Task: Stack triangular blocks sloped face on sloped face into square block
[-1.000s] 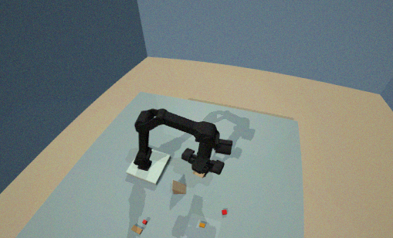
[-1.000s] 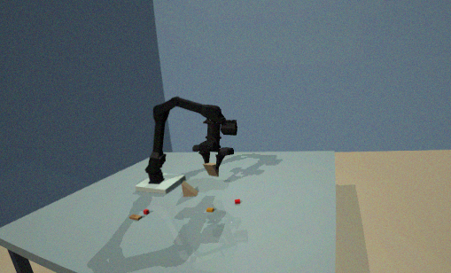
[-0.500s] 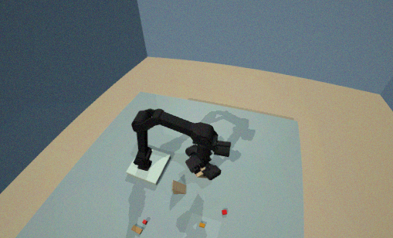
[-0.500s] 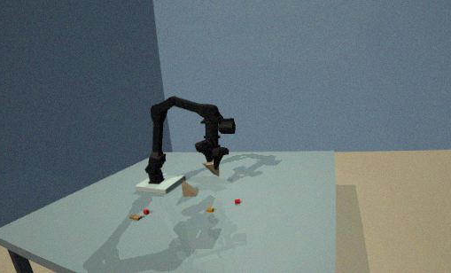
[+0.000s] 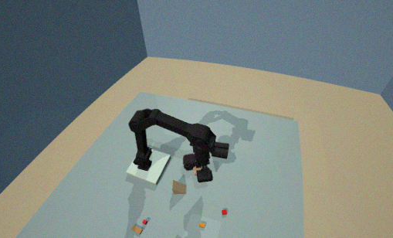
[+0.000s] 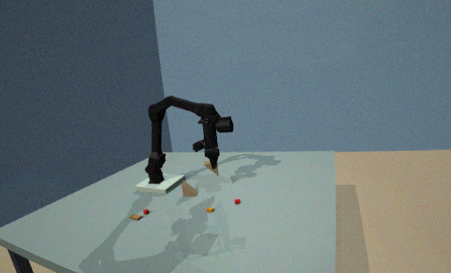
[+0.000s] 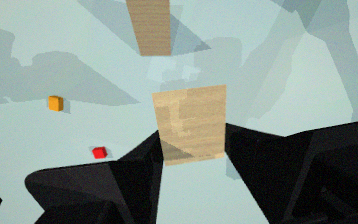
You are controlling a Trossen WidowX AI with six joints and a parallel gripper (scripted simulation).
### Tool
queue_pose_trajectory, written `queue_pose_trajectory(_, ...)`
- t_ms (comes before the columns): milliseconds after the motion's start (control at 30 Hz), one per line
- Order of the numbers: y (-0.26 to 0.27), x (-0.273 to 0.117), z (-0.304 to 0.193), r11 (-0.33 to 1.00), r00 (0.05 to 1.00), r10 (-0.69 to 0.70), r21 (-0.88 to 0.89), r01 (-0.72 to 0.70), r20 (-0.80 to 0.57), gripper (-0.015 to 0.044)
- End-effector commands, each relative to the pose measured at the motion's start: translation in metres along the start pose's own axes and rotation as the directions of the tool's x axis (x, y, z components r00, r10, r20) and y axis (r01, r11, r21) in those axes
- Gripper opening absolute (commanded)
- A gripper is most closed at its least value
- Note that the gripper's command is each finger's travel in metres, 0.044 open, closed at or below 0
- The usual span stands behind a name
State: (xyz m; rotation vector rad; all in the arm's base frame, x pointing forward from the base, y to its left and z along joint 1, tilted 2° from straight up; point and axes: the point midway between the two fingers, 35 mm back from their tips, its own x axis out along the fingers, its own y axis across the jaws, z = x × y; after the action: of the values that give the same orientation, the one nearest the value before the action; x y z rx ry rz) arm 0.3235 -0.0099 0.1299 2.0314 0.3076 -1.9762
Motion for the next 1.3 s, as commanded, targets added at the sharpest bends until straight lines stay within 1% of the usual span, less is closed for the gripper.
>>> queue_pose_trajectory(0, 0.0, -0.002, -0.001, 0.994, 1.0, -0.014, 0.112, 0.016, -0.023, 0.0)
queue_pose_trajectory(233, 0.002, -0.004, 0.001, 0.993, 1.0, -0.014, 0.117, 0.017, -0.024, 0.0)
queue_pose_trajectory(833, 0.039, -0.053, 0.057, 0.993, 1.0, -0.011, 0.117, 0.013, -0.019, 0.0)
queue_pose_trajectory(967, 0.039, -0.051, 0.058, 0.993, 1.0, -0.011, 0.117, 0.013, -0.019, 0.0)
queue_pose_trajectory(1267, 0.04, -0.021, 0.068, 0.993, 1.0, -0.011, 0.117, 0.013, -0.018, 0.0)
